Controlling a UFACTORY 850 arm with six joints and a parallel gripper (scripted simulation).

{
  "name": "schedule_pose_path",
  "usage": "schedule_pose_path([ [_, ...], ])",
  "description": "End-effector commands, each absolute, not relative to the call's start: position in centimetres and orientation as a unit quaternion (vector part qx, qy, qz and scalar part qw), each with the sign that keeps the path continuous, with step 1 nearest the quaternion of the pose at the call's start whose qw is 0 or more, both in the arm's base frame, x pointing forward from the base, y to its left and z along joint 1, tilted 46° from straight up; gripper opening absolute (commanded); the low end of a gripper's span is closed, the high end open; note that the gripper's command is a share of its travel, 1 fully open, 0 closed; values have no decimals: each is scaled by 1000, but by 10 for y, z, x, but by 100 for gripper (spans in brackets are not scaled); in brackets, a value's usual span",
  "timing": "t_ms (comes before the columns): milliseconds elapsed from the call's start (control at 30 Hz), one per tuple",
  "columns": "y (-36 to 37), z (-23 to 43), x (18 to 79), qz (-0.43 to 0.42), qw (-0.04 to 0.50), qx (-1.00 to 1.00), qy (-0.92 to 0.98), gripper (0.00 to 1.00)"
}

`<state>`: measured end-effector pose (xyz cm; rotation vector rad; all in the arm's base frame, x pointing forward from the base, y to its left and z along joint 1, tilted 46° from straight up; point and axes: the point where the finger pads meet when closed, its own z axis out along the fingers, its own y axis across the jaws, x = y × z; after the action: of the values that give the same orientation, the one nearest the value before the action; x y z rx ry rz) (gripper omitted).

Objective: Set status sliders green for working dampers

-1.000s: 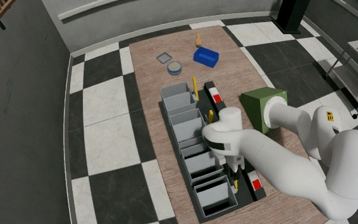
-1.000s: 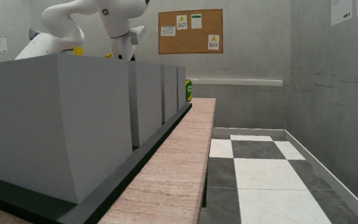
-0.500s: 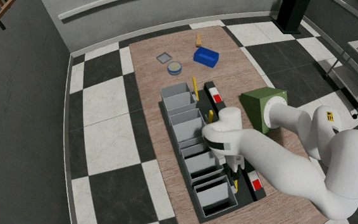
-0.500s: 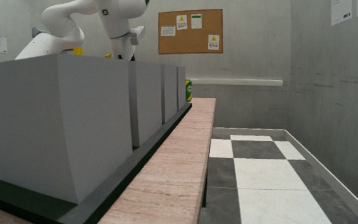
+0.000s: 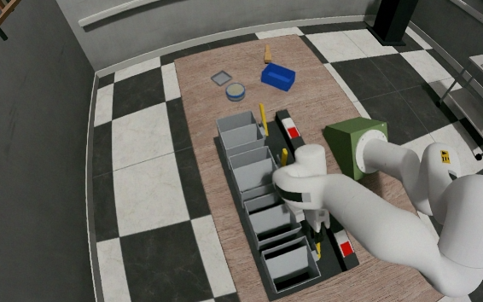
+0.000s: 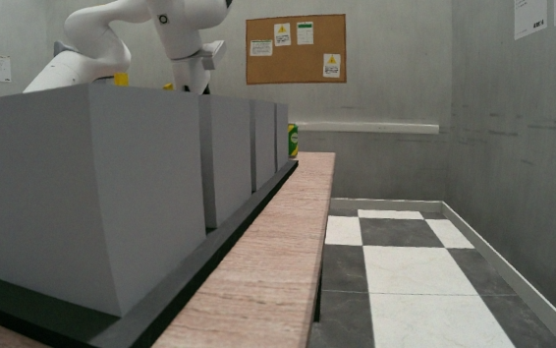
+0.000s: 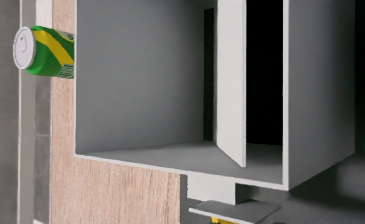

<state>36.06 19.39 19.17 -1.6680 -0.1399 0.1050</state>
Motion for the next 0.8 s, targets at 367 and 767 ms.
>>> schedule_pose_path([
  [367,193,192,361,46,668,-740,-62,39],
  [767,188,193,362,46,668,-740,-62,39],
])
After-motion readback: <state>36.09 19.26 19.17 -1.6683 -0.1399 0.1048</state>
